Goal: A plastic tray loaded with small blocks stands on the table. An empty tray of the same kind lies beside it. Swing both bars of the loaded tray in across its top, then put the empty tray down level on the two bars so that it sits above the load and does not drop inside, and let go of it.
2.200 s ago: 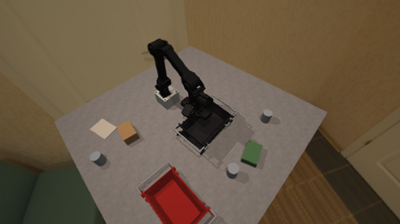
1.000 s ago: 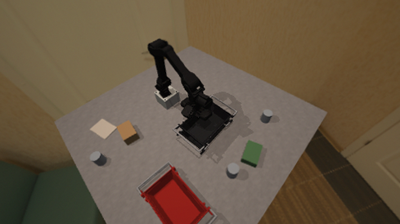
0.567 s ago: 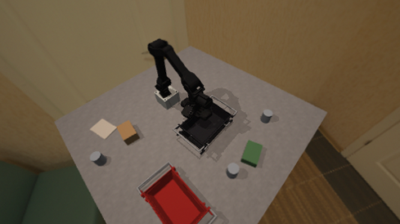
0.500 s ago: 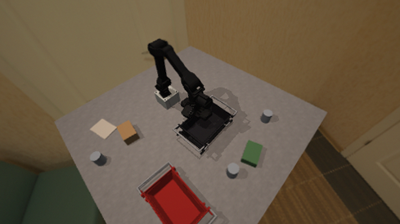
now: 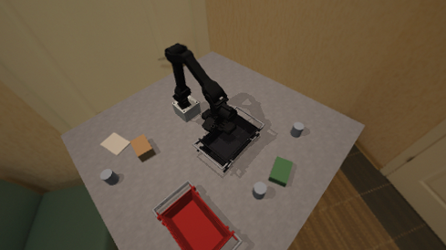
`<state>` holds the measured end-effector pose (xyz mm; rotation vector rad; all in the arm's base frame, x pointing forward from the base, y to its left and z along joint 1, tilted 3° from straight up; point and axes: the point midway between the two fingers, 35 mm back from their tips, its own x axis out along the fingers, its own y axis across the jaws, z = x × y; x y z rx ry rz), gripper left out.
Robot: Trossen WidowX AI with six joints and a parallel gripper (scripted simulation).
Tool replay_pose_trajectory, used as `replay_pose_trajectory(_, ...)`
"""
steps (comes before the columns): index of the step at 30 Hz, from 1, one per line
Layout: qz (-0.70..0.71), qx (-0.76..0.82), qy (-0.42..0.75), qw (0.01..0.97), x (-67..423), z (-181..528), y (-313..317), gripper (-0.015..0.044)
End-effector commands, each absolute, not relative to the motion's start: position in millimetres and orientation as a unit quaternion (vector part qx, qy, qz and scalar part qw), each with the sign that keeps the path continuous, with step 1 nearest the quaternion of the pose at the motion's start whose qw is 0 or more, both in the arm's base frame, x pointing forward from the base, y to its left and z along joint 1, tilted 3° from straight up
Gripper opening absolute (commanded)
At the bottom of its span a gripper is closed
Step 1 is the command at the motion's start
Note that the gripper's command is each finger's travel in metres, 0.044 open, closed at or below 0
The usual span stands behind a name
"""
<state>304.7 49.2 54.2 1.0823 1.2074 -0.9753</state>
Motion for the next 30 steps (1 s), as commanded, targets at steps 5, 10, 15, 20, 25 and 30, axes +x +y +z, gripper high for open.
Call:
replay_pose_trajectory(5,-0.430,0.452,0.529,0.576,295.4,45.6,47.3,0.0000)
replay_pose_trajectory(10,-0.430,0.452,0.529,0.576,295.4,45.6,47.3,0.0000)
replay_pose_trajectory(15,-0.430,0.452,0.529,0.576,295.4,45.6,47.3,0.0000)
replay_pose_trajectory(20,-0.430,0.452,0.529,0.576,295.4,45.6,47.3,0.0000)
replay_pose_trajectory(25,-0.430,0.452,0.529,0.576,295.4,45.6,47.3,0.0000)
replay_pose_trajectory(30,-0.430,0.452,0.529,0.576,295.4,45.6,47.3,0.0073)
